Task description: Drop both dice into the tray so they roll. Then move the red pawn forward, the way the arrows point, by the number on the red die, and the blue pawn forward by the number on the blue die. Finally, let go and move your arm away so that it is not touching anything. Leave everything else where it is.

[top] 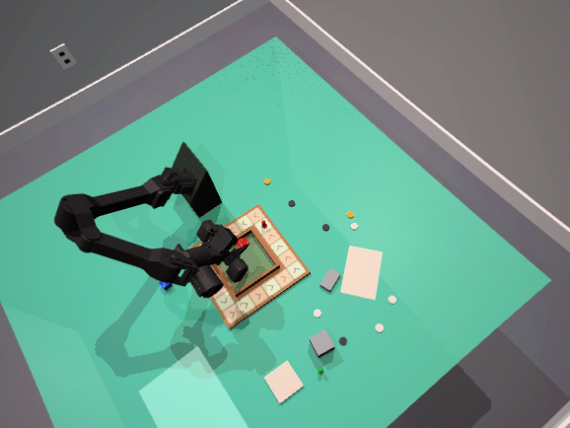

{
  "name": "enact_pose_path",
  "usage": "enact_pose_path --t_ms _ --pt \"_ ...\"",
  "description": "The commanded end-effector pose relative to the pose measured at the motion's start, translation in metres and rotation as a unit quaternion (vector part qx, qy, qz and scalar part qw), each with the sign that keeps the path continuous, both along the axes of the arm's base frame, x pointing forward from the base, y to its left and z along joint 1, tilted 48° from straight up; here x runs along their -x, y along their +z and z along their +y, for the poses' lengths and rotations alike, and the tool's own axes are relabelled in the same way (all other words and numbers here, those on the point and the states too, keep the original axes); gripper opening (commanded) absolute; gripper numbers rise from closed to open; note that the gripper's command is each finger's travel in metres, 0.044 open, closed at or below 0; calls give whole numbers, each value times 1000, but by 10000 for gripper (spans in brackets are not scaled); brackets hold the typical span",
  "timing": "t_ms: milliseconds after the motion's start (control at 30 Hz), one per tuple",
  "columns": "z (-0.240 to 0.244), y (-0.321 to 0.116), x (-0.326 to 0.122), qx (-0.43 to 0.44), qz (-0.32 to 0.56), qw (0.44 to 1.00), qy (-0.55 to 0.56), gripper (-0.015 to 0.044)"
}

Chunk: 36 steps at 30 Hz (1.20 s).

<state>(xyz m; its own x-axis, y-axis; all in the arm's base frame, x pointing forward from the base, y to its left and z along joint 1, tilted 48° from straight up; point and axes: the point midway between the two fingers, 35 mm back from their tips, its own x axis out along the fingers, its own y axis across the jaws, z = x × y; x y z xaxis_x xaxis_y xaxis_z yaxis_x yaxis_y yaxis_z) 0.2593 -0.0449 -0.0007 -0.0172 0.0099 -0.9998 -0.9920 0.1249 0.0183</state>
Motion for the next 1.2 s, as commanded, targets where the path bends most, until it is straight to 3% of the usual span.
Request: enact_pose_path --t_ms 0,700,1000,1167 --pt "5 32 -12 -4 -17 1000 0 0" --pt "4 29 -10 0 -16 1000 2 0" --pt "5 31 -10 -1 -16 1000 2 236" --pt "33 56 -14 -5 -16 1000 0 368"
